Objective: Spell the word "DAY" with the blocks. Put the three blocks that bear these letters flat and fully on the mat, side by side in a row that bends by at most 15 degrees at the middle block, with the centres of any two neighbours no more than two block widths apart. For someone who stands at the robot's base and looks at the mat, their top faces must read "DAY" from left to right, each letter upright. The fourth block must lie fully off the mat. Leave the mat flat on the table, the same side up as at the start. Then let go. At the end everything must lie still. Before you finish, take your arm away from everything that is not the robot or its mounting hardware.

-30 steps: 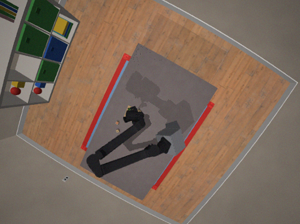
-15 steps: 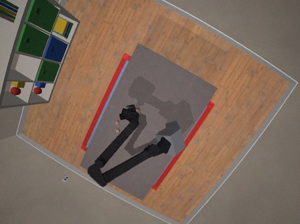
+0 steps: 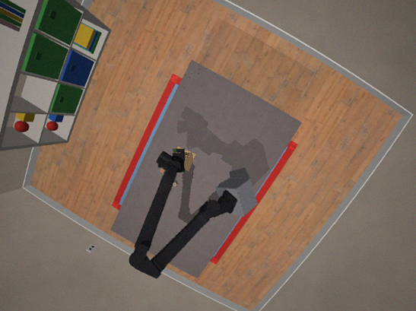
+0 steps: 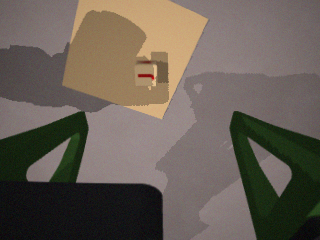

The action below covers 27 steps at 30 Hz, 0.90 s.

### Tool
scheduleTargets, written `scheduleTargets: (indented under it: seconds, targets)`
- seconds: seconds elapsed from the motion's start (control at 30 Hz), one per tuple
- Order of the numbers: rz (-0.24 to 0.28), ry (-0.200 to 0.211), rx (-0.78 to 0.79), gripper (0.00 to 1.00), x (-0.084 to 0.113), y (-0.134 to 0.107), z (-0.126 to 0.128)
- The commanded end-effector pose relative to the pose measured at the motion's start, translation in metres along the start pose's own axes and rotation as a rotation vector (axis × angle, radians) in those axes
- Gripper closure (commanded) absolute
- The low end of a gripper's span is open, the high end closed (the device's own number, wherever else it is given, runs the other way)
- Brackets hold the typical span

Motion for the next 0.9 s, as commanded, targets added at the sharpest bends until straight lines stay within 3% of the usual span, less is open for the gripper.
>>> scheduleTargets:
  seconds: [0.0, 0.1, 0.13, 0.27, 0.7, 0.87]
  targets:
    - [0.062, -0.001, 0.046, 0.0, 0.009, 0.018, 0.011]
    - [0.076, -0.005, 0.044, 0.0, 0.011, 0.019, 0.013]
    - [0.107, 0.001, 0.023, 0.0, 0.006, 0.012, 0.01]
    - [0.119, -0.001, 0.012, 0.0, 0.008, 0.008, 0.011]
    - [0.112, -0.003, 0.012, 0.0, 0.008, 0.009, 0.011]
    - [0.104, -0.011, -0.075, 0.0, 0.003, 0.011, 0.011]
Point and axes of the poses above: the point where the finger pads meet when closed, its own x axis back along the fingers, its own z axis across the jaws, y = z × x, the point moved 9 cm from there along x, back along the fingers, and after that the axes turned 14 degrees about -x, right-handed, at the moved point
